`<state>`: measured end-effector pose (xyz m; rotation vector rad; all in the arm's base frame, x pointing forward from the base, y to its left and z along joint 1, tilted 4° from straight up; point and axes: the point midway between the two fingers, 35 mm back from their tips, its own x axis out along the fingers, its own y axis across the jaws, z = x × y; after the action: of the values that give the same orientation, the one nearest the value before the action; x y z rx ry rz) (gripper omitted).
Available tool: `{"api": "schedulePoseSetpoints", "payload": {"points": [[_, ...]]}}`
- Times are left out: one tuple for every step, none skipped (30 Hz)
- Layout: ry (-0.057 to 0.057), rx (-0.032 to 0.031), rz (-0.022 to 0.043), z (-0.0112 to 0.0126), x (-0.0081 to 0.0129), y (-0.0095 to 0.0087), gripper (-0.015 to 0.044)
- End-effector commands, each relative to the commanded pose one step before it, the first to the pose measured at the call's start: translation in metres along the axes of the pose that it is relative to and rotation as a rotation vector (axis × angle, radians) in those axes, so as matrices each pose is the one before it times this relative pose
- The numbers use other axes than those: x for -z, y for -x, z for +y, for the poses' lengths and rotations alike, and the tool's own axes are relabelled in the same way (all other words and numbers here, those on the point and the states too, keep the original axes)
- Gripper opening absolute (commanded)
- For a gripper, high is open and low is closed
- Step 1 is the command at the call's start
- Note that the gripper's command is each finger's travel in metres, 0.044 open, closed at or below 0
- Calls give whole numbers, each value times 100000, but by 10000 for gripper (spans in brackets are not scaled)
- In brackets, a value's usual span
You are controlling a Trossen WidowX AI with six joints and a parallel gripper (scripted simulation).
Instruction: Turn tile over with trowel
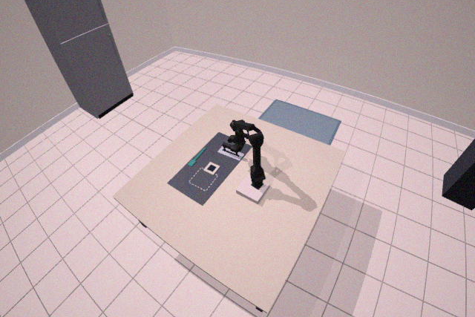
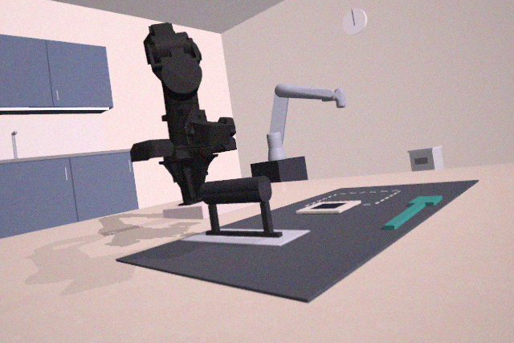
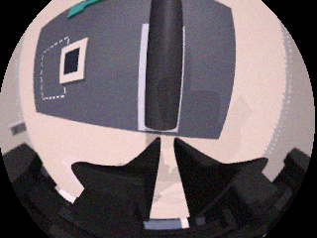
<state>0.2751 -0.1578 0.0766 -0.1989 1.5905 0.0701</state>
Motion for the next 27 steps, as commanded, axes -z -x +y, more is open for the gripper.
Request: {"api": "schedulePoseSetpoints", "payload": {"points": [[-365, -49, 39, -1449, -75, 287, 100], [1, 8, -4, -426, -28, 106, 100], [1, 9, -4, -427, -21, 103, 100], [1, 10, -3, -428, -14, 101, 100], [1, 10, -3, -429, -7, 99, 100], [-150, 76, -9, -457, 1, 94, 100], [-150, 76, -7, -458, 8, 91, 100], [-67, 42, -2, -443, 15, 91, 100], [-55, 37, -1, -441, 22, 88, 100], [-26, 25, 1, -436, 28, 87, 100], [-5, 17, 3, -432, 35, 85, 100], [32, 1, 4, -425, 42, 84, 100], [33, 2, 5, -424, 49, 82, 100], [39, 0, 5, -423, 56, 80, 100], [145, -46, 7, -400, 60, 80, 100], [122, -39, 5, -326, 54, 64, 100], [73, -23, 3, -195, 35, 38, 100], [24, -8, 1, -65, 12, 13, 100], [0, 0, 0, 0, 0, 0, 100], [0, 0, 0, 0, 0, 0, 100], [-84, 117, -40, 18, -2, 12, 100], [-252, 350, -120, 55, -7, 37, 100], [-253, 350, -122, 55, -7, 37, 100], [-84, 116, -41, 18, -2, 12, 100], [62, -61, 53, -47, 10, 0, 100], [43, -43, 37, -33, 7, 0, 100], [89, -55, 47, 15, -3, -8, 100]]}}
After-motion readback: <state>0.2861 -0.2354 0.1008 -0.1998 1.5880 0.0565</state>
